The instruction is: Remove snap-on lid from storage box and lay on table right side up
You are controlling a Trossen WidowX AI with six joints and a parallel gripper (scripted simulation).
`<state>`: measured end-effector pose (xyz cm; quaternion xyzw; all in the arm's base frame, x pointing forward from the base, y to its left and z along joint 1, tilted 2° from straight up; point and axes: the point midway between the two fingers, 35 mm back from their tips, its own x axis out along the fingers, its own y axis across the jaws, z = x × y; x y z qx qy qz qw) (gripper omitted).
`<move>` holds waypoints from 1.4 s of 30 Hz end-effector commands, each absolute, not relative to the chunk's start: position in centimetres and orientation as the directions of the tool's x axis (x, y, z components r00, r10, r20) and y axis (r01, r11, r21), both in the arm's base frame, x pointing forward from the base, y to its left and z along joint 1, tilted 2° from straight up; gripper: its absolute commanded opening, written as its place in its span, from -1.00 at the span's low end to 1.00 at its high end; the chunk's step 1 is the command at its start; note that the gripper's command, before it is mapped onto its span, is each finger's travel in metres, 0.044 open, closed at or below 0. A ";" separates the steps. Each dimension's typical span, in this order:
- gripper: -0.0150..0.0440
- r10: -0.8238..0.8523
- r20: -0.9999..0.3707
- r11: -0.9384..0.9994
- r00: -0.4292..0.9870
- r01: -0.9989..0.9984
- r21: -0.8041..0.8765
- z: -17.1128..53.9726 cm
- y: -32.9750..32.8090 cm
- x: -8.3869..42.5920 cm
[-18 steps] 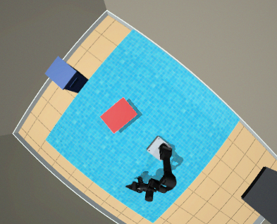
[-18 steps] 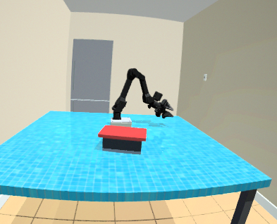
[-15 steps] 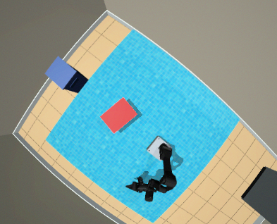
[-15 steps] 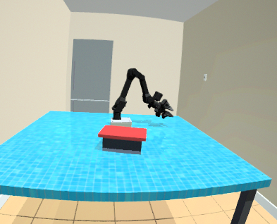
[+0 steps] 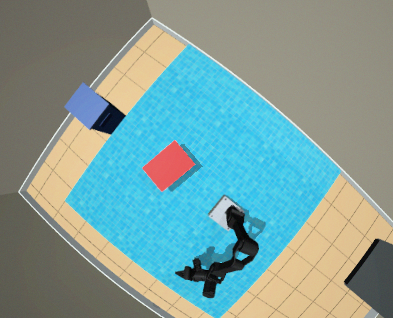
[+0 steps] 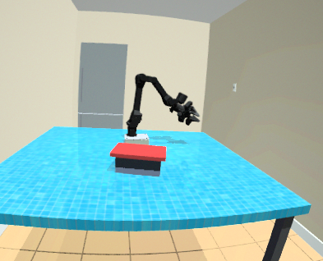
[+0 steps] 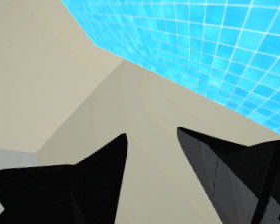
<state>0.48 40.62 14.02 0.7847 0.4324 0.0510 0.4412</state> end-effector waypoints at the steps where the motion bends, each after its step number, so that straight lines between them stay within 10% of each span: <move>1: 0.31 0.638 -0.326 -0.243 0.697 0.584 0.774 15.0 39.3 6.5; 15: 0.31 0.250 -0.480 -0.117 0.841 0.519 0.847 16.2 26.3 24.2; 31: 0.31 -0.110 -0.628 -0.061 0.770 0.626 0.778 16.2 8.2 29.0; 42: 0.31 -0.124 -0.635 -0.062 0.763 0.632 0.772 15.3 7.4 29.0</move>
